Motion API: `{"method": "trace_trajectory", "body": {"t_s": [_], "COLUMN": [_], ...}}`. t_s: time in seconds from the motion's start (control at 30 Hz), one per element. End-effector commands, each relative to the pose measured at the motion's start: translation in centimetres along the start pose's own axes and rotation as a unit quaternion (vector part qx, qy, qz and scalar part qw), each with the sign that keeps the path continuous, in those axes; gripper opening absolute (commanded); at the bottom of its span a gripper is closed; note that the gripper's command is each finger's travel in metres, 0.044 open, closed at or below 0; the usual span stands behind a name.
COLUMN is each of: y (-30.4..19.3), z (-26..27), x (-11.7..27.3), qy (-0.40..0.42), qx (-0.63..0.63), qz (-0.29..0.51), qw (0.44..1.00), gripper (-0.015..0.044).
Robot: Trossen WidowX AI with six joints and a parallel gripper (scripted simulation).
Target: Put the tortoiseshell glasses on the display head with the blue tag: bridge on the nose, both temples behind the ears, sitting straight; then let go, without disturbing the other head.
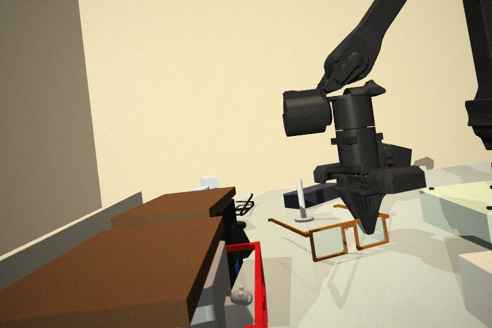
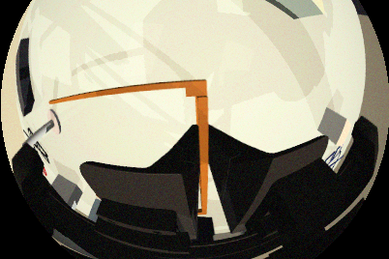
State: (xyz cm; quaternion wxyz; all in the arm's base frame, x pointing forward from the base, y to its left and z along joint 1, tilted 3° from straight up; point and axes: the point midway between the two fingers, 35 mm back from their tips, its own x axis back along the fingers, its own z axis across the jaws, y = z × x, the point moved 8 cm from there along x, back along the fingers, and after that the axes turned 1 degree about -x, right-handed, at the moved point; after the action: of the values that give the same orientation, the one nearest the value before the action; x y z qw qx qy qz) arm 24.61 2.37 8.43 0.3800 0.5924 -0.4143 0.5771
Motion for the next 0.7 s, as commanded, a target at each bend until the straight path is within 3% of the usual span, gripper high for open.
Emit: {"method": "trace_trajectory", "body": {"t_s": [0.0,0.67], "y": [-0.1,0.1], "z": [0.0,0.3], "x": [0.3,10.0], "qy": [0.000,-0.001], "qx": [0.000,-0.003], "qz": [0.000,-0.003], "qw": [1.000,1.000], "gripper": [0.0000,0.0000]}}
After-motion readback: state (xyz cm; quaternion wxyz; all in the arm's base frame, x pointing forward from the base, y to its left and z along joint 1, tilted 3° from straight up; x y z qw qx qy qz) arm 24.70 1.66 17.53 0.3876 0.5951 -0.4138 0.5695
